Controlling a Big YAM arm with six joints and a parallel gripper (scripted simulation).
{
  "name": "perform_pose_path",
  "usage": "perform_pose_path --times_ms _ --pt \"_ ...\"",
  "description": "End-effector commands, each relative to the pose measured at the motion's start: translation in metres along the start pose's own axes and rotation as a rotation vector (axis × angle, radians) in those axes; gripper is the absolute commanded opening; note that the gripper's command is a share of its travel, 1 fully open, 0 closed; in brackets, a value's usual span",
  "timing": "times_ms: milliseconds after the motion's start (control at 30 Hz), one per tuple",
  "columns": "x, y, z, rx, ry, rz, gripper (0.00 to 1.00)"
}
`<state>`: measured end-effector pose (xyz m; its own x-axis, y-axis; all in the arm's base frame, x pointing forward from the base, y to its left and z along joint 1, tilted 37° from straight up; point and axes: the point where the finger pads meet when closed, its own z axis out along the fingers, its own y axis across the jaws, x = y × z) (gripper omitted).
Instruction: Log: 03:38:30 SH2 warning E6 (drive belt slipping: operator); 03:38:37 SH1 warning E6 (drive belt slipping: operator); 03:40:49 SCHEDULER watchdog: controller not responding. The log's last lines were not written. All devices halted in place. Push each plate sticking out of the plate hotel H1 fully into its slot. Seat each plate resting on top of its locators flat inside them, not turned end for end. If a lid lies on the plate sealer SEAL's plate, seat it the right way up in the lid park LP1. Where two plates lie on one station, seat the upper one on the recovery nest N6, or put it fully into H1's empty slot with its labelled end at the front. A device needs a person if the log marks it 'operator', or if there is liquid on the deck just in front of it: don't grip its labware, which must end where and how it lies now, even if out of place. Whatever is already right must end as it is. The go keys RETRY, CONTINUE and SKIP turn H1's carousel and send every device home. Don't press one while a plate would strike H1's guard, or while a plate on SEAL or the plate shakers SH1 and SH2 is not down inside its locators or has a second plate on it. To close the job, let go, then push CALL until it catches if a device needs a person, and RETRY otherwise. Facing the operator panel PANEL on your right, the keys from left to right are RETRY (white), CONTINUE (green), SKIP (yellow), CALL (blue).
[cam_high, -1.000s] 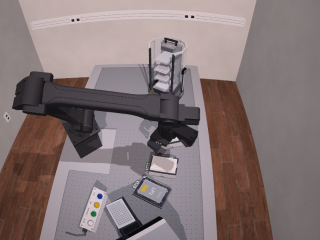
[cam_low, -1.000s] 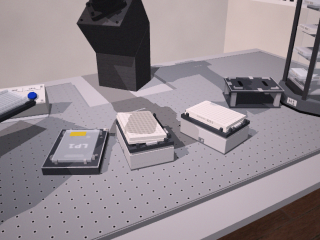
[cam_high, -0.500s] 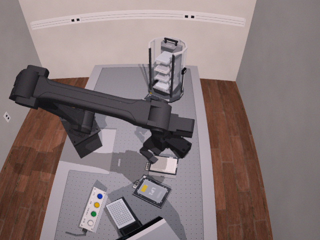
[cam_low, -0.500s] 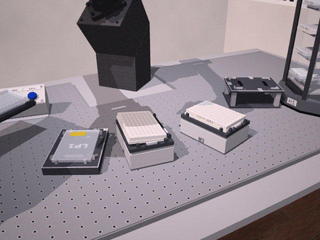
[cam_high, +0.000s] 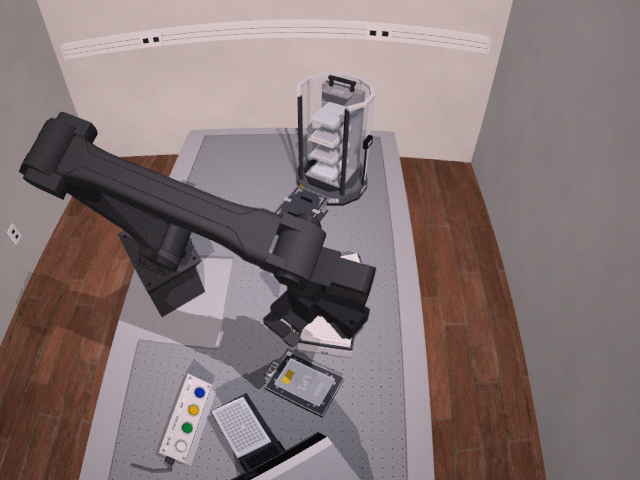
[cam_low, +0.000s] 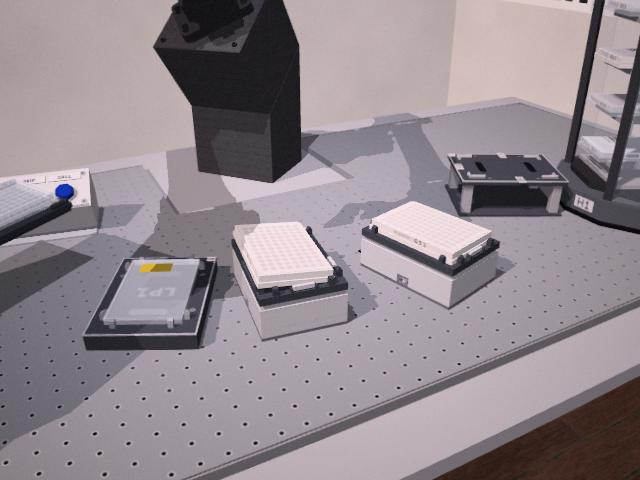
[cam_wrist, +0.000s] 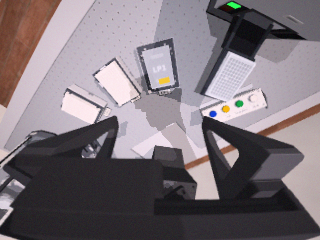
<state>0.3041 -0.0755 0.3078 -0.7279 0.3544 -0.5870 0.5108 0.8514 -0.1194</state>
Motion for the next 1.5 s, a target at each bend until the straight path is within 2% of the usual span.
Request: perform_pose_path --times_ms 0,333,367,433,467,767,867,933,1067,1200,1300,1467 --pt "-0.012 -0.012 -0.009 -0.008 -0.043 -0.007 1.00" --pt "-0.027 -0.044 -0.013 -0.005 -0.054 -0.009 1.00" --pt "-0.018 -0.049 -0.011 -0.004 -0.049 0.023 1.00" --pt "-0.018 -0.049 -0.011 -0.004 -0.049 0.023 1.00" --pt "-0.010 -0.051 -0.005 -0.002 -0.033 0.073 1.00" --pt "-0.004 -0.080 -0.005 -0.004 -0.034 0.371 1.00" --pt "-0.001 -0.090 -0.002 -0.001 -0.025 0.377 1.00" --pt "-0.002 -0.097 -0.008 -0.002 -0.041 0.356 1.00" --pt "0.001 -0.103 -0.004 0.000 -0.032 0.354 1.00" --pt "-0.001 -0.117 -0.010 0.000 -0.048 0.354 1.00" --pt "0.007 -0.125 -0.002 0.003 -0.025 0.352 1.00" --pt "0.008 -0.142 -0.006 0.005 -0.036 0.351 1.00"
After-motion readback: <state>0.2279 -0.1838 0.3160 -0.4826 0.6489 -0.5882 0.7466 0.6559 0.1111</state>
